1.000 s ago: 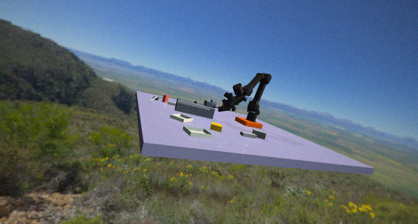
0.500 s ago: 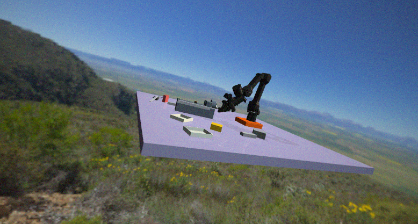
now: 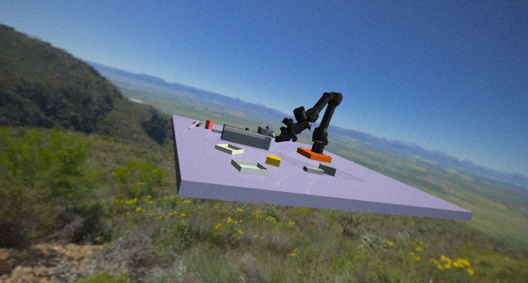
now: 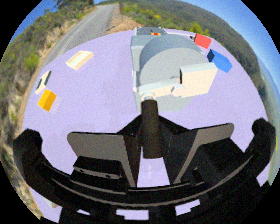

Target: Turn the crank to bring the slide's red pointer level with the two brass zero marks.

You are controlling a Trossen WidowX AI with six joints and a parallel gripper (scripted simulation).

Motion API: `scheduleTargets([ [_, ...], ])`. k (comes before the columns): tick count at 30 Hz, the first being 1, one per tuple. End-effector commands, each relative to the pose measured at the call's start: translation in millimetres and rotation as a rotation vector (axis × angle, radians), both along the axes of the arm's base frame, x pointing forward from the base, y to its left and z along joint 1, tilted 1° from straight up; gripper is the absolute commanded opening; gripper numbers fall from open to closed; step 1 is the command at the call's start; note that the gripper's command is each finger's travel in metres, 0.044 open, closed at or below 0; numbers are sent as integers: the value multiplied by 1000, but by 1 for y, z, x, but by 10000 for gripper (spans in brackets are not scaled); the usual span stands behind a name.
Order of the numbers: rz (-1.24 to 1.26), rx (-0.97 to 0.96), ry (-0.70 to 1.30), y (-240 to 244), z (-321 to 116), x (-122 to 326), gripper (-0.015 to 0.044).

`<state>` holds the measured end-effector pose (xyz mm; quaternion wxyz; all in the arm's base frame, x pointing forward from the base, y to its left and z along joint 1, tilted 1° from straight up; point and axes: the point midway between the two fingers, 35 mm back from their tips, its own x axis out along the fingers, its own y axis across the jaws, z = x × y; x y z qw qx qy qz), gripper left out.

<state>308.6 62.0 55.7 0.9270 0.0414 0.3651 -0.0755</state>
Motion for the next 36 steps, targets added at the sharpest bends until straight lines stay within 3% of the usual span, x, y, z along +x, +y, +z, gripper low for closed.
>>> scheduleTargets([
  [1, 2, 0, 3, 0, -1, 0, 0],
  [11, 0, 0, 0, 0, 0, 0, 0],
  [28, 0, 0, 0, 0, 0, 0, 440],
  [36, 0, 1, -1, 0, 33, 1, 440],
])
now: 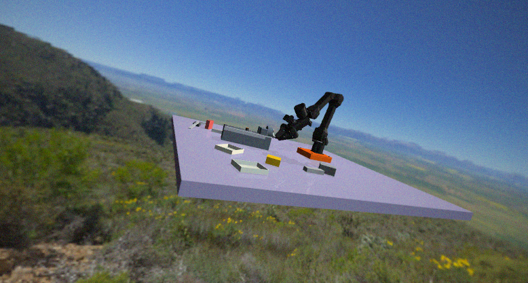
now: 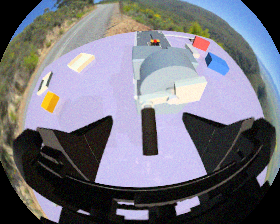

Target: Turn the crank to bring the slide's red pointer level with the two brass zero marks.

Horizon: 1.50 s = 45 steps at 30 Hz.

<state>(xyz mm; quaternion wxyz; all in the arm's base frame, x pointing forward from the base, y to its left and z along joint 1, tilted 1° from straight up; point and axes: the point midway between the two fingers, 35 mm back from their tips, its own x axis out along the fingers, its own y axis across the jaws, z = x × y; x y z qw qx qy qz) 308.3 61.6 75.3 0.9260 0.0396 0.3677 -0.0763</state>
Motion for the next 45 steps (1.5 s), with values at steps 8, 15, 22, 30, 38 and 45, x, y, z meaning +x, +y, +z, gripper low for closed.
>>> scheduleTargets([
  [8, 0, 4, -8, 1, 44, 3, 440],
  [15, 0, 5, -10, 1, 89, 4, 440],
  [22, 0, 5, -12, -1, 124, -2, 440],
  [30, 31, 4, 16, -12, 126, 29, 440],
  [38, 114, -21, 34, -43, 128, 79, 440],
  [45, 206, -35, 13, -70, 131, 119, 440],
])
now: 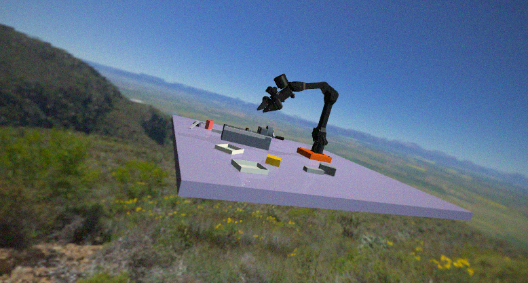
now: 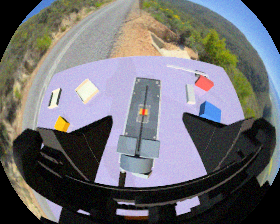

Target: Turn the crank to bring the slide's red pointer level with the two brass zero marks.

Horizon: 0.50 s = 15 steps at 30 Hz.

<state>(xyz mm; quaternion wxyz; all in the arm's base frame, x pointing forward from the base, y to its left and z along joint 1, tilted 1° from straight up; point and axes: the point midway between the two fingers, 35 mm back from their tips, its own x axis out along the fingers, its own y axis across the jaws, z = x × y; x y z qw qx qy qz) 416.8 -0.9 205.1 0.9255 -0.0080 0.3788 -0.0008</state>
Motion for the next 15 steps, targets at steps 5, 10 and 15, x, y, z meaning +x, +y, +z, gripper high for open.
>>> scheduleTargets([
  [5, 33, -3, -10, -8, -15, 14, 440],
  [10, 33, -3, -10, -7, -47, 14, 440],
  [15, 33, -3, -10, -7, -50, 14, 440],
])
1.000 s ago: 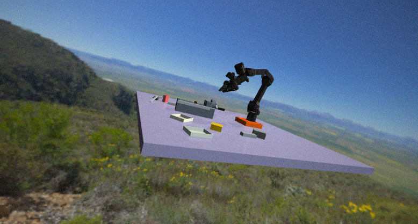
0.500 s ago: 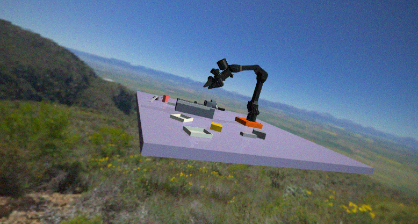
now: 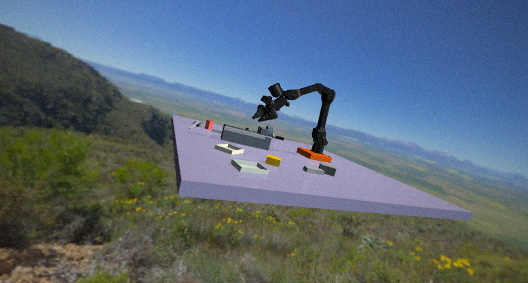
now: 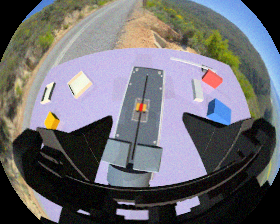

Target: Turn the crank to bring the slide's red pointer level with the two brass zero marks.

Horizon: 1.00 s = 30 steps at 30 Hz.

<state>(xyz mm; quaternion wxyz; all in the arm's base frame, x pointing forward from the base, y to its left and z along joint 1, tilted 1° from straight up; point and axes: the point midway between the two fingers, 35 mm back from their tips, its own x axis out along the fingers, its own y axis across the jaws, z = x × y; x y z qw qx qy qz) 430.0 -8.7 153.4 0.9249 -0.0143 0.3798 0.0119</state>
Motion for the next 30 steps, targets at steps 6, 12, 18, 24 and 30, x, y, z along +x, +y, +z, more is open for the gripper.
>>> scheduleTargets([
  [6, 5, 0, -12, 0, 1, 1, 440],
  [12, 5, 0, -12, 0, 1, 1, 440],
  [18, 5, 0, -12, 0, 1, 1, 440],
  [24, 5, 0, -12, 0, 1, 1, 282],
  [30, 5, 0, -12, 0, 1, 1, 125],
])
